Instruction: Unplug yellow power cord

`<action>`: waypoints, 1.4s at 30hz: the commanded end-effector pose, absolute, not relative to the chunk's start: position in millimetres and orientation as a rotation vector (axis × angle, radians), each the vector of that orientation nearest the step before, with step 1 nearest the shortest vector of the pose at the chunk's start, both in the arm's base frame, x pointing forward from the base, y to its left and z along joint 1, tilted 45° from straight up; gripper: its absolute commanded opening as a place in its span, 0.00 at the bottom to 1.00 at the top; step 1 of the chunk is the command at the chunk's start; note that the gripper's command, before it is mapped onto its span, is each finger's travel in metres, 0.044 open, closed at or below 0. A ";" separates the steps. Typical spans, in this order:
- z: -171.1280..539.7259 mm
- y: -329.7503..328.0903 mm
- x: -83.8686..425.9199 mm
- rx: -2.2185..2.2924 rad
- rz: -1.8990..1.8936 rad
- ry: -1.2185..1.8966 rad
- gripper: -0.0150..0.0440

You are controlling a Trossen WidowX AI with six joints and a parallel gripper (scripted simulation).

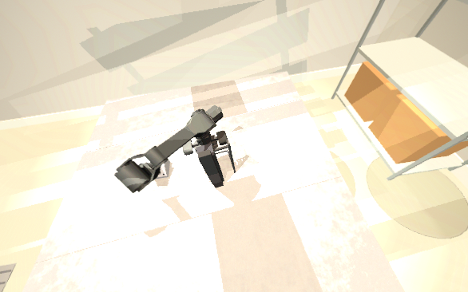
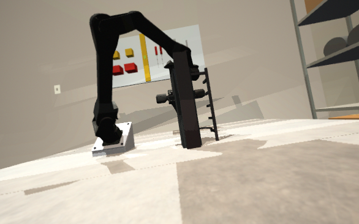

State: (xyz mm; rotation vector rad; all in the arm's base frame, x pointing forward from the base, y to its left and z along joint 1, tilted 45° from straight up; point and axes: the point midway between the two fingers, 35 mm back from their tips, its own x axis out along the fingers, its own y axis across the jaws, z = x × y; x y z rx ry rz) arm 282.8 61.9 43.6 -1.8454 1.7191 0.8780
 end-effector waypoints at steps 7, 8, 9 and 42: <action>38.1 68.6 282.7 -1.845 0.879 1.718 0.25; 37.0 69.8 282.6 -1.845 0.879 1.718 0.25; 35.9 71.0 282.5 -1.845 0.879 1.717 0.25; 11.5 101.0 274.1 -1.850 0.881 1.716 0.48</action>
